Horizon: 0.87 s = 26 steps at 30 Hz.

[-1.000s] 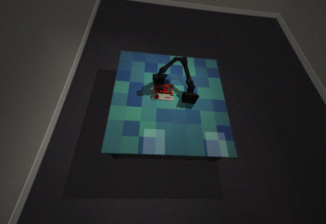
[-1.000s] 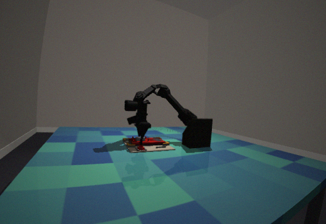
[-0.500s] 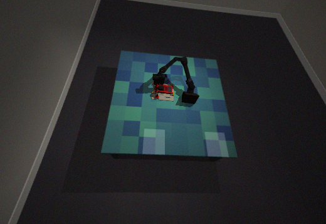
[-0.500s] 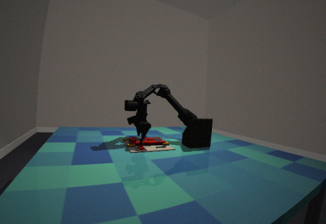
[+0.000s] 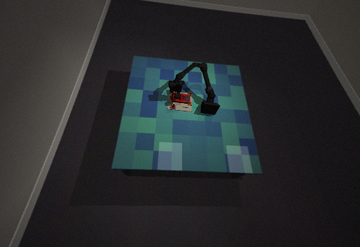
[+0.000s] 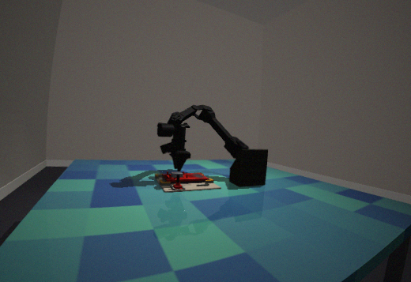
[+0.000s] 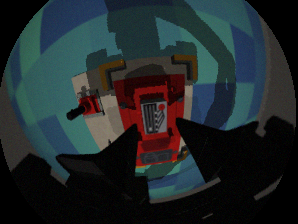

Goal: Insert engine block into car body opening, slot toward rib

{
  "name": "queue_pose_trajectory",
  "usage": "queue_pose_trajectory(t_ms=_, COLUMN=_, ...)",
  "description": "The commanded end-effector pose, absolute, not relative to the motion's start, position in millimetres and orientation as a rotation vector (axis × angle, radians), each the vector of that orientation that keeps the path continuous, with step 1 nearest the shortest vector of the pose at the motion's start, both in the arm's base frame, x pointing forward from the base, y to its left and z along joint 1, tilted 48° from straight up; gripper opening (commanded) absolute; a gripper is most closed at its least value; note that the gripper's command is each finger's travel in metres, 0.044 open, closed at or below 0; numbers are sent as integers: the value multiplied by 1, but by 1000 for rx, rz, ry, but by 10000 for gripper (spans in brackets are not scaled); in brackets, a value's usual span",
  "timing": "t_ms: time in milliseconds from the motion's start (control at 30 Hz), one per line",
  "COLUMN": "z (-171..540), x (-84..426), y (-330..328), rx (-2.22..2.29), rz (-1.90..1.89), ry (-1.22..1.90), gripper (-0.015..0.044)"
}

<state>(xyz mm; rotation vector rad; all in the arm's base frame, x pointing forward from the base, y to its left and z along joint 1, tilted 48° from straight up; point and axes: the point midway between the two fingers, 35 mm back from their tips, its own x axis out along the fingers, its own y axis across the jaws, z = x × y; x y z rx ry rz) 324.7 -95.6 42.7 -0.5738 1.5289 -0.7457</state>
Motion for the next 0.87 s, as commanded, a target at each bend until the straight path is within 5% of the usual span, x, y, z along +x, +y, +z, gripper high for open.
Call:
queue_pose_trajectory(t_ms=0, z=43, x=324, y=-95, rx=-568, rz=-749, ry=1528, gripper=151)
queue_pose_trajectory(t_ms=200, z=43, x=324, y=-95, rx=-568, rz=-749, ry=1528, gripper=0)
queue_pose_trajectory(t_ms=833, z=43, x=324, y=-95, rx=-568, rz=-749, ry=1528, gripper=0)
